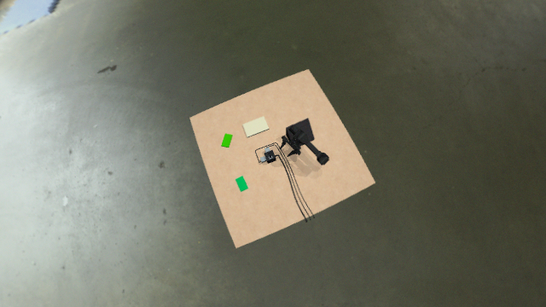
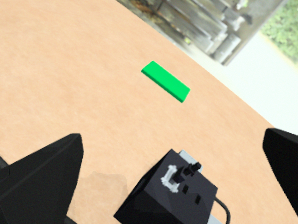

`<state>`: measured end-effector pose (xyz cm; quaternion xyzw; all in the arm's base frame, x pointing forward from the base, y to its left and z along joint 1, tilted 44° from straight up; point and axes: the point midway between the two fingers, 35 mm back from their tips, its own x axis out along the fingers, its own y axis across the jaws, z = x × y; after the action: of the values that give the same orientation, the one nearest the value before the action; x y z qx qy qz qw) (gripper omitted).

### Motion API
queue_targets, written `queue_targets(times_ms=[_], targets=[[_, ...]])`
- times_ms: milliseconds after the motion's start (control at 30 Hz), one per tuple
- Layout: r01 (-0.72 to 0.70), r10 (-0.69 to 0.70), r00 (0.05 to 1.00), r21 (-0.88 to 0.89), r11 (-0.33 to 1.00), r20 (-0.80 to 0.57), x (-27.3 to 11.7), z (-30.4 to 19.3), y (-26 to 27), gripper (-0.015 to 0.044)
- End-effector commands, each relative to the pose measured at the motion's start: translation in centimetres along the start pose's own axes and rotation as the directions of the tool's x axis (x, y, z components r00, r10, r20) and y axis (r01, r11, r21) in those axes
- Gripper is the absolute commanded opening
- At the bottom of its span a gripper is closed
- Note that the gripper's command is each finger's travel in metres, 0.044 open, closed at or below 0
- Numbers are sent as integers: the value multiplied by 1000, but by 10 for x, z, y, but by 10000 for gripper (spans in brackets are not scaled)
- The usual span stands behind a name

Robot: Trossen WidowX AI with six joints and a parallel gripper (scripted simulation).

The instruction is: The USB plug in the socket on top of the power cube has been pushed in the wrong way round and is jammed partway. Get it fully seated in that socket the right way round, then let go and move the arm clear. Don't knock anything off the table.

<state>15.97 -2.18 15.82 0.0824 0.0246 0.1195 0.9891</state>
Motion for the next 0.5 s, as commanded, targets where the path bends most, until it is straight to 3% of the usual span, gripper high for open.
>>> queue_targets(times_ms=[0,100,233,467], targets=[[-5,5,1000,15,1000,-5,0,0,0,426],[-58,79,993,232,971,-82,4,4,-2,440],[-45,200,955,559,828,-219,11,8,-10,440],[259,375,808,845,469,-455,30,3,-32,440]])
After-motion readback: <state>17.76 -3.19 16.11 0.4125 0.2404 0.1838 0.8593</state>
